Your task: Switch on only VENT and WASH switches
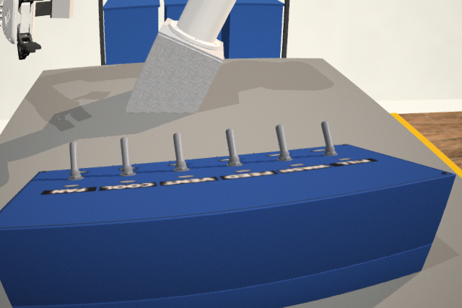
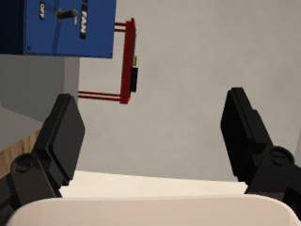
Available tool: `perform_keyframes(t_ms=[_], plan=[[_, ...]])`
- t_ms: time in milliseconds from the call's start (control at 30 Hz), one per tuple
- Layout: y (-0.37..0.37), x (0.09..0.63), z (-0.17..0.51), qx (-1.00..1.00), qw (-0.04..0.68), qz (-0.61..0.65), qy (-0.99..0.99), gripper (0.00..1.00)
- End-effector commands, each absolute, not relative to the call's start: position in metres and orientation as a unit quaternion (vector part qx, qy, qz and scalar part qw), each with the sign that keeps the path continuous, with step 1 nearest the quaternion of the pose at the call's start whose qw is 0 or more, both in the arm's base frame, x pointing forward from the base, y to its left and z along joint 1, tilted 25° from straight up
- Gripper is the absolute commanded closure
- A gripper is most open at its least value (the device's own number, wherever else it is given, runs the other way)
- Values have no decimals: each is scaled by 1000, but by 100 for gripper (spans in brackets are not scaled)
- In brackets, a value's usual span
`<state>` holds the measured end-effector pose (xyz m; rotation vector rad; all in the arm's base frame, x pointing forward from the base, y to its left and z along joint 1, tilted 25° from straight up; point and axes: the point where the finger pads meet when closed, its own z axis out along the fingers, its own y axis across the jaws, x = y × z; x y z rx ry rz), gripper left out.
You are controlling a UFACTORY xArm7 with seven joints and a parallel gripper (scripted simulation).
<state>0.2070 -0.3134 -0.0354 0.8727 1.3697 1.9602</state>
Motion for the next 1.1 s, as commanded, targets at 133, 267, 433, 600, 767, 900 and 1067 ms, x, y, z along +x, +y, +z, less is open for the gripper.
perform_keyframes(t_ms=[133, 267, 433, 600, 767, 900, 1067], plan=[[-314, 212, -32, 326, 291, 733, 520, 0], [-309, 241, -21, 321, 272, 724, 547, 0], [-287, 301, 6, 306, 230, 699, 604, 0], [-262, 339, 25, 291, 203, 680, 641, 0], [-245, 359, 35, 282, 188, 668, 662, 0], [-226, 377, 47, 272, 173, 654, 684, 0], [-226, 377, 47, 272, 173, 654, 684, 0]])
